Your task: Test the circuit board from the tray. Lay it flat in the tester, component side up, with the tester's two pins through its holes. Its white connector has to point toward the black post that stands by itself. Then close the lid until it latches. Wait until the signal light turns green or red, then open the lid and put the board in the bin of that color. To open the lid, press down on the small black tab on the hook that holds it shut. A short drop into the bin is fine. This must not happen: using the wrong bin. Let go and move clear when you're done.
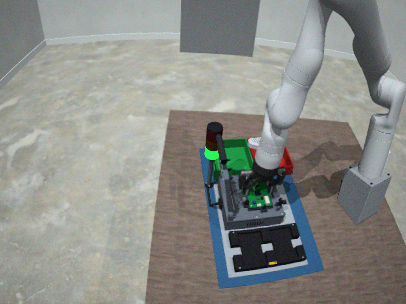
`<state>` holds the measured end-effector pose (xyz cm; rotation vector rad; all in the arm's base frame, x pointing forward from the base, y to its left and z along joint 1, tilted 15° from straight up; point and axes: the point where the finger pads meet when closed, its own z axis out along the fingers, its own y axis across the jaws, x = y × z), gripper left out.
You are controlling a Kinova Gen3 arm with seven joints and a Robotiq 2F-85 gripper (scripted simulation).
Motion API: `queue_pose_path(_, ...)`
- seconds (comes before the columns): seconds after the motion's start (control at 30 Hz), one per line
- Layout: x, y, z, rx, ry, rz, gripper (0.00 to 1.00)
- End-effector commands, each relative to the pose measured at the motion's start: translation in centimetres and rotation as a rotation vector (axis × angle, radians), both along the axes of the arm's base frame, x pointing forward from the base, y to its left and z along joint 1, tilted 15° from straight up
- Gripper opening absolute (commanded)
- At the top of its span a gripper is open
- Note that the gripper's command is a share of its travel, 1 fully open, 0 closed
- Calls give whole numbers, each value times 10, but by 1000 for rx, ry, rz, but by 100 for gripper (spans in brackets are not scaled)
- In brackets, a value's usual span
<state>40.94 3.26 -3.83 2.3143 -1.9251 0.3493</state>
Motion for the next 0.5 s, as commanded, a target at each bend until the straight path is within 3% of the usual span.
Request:
queue_pose_path(0.0, 0, 1, 1, 1, -1, 1, 77)
queue_pose_path(0.47, 0, 1, 4, 1, -1, 1, 77)
